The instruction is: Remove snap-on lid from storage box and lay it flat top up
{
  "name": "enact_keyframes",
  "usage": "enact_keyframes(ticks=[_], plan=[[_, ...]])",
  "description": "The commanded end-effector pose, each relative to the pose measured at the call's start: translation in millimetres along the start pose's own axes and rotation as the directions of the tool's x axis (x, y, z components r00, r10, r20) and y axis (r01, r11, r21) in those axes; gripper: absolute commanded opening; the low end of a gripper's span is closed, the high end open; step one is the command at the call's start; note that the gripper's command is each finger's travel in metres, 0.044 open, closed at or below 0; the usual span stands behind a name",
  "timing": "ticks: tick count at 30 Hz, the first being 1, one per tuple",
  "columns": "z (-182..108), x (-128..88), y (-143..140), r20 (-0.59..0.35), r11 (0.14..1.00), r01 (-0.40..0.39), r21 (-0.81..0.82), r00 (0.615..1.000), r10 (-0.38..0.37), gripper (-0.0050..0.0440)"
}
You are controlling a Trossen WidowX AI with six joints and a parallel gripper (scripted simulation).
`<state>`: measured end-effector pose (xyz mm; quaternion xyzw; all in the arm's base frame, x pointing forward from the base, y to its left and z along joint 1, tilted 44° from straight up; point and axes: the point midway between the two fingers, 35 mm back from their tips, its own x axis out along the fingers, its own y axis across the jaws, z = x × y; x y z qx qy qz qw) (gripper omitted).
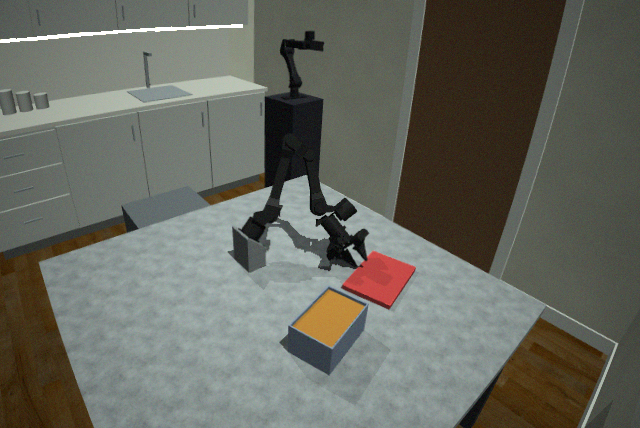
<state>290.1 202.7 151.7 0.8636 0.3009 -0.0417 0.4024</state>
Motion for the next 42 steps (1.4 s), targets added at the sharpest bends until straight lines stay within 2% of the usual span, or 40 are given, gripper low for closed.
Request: enact_keyframes(ticks=[1,35,42], plan=[[0,-2,-2,0.001,1.000,0.000,0.000,1.000,0.000,0.0275],[0,-53,-44,0.000,1.000,0.000,0.000,1.000,0.000,0.0275],[-1,-53,-36,-0.003,1.000,0.001,-0.001,1.000,-0.001,0.0275]])
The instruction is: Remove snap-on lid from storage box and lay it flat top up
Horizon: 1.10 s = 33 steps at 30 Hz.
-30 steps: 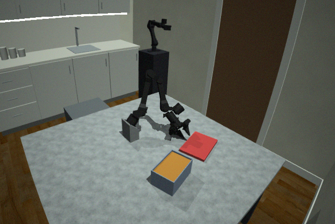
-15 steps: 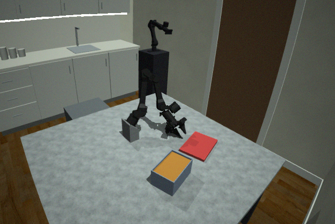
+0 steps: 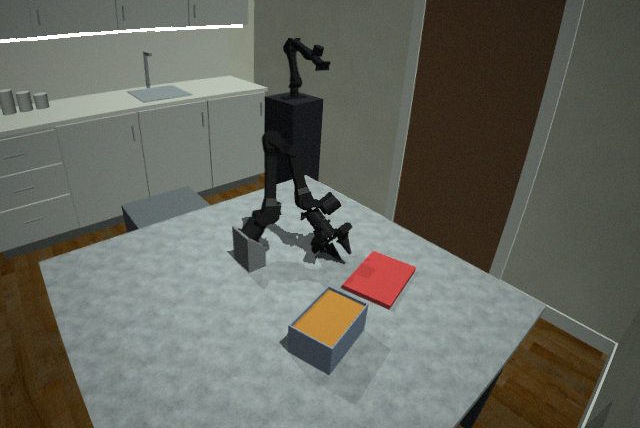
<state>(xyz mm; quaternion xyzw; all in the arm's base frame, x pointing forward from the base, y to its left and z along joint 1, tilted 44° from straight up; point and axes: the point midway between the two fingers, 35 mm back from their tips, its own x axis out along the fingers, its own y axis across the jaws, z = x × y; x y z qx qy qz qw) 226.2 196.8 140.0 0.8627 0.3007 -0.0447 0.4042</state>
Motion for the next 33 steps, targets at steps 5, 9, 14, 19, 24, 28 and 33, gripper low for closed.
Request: enact_keyframes(ticks=[5,9,14,19,24,28,33], plan=[[-2,-5,9,-0.009,1.000,-0.002,0.001,1.000,0.002,0.0275],[-2,-9,13,-0.009,1.000,-0.002,0.001,1.000,0.002,0.0275],[-2,-14,19,-0.009,1.000,-0.002,0.001,1.000,0.002,0.0275],[-2,-18,24,-0.009,1.000,-0.002,0.001,1.000,0.002,0.0275],[0,-18,24,-0.004,1.000,-0.001,0.002,1.000,0.001,0.0299],[0,-25,28,-0.005,1.000,0.002,0.003,1.000,-0.002,0.0395],[0,-34,33,-0.005,1.000,0.002,0.003,1.000,-0.002,0.0440]])
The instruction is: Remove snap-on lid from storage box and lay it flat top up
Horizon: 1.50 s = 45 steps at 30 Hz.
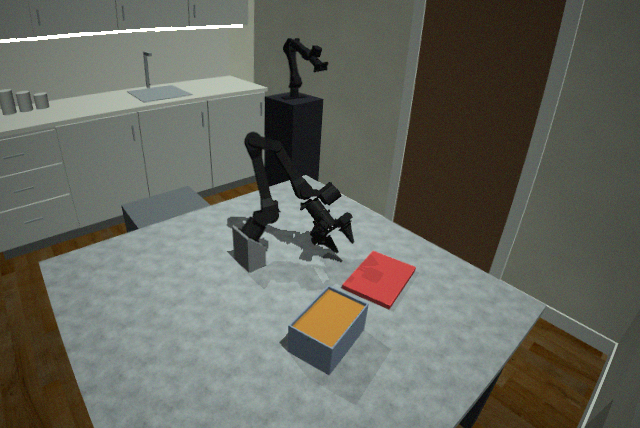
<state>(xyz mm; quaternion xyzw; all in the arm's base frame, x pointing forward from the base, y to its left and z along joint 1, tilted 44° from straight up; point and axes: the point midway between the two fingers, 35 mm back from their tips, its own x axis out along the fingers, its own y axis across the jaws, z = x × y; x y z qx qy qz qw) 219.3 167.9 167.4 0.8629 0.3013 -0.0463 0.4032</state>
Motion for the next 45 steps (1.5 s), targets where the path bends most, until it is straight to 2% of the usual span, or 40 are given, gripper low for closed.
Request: enact_keyframes(ticks=[1,33,45], plan=[[-2,-8,5,-0.007,1.000,0.000,0.000,1.000,0.000,0.0440],[-1,-63,36,-0.007,1.000,0.000,0.000,1.000,0.000,0.0440],[0,-58,34,-0.007,1.000,0.000,0.000,1.000,0.000,0.0440]])
